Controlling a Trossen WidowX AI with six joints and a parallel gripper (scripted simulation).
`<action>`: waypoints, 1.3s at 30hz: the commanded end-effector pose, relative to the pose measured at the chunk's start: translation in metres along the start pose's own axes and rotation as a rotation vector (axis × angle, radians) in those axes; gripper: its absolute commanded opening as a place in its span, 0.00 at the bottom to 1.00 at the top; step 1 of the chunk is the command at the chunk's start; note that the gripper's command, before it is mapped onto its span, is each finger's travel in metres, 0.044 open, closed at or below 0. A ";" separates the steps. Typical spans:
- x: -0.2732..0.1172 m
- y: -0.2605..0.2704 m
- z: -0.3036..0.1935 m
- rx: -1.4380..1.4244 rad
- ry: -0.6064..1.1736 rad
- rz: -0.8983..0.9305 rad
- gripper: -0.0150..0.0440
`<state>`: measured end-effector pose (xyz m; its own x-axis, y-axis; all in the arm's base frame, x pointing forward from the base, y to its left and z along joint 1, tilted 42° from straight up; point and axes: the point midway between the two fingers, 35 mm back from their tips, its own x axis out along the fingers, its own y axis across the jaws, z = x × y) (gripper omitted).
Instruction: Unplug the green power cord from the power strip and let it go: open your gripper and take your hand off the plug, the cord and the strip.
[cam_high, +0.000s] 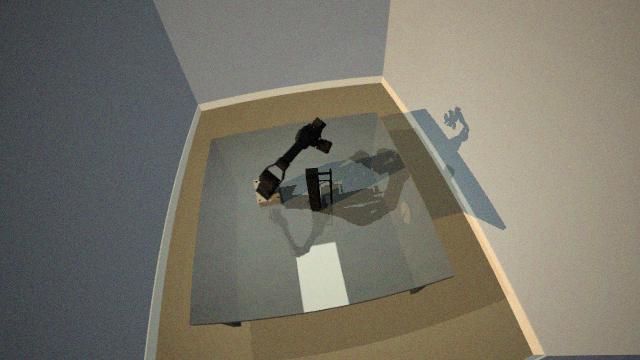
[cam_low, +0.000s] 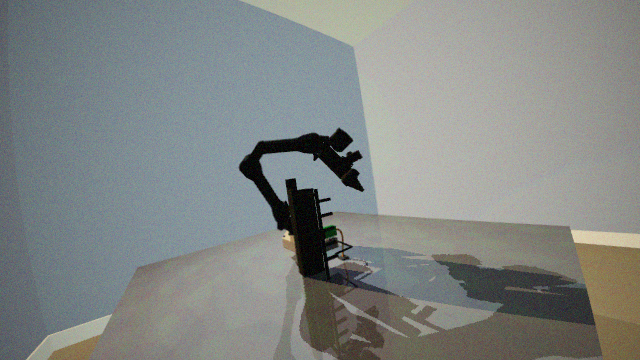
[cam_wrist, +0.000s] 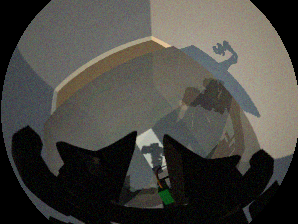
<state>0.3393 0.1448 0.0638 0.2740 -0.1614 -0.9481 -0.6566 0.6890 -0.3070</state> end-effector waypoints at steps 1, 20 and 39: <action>0.024 -0.016 -0.064 -0.254 0.338 -0.029 0.53; 0.029 -0.032 -0.123 -0.554 0.677 0.036 0.53; 0.013 -0.047 -0.140 -0.554 0.678 0.036 0.53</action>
<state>0.2769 0.0166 0.0497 -0.1167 -0.6473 -0.7532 -0.9503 0.2932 -0.1048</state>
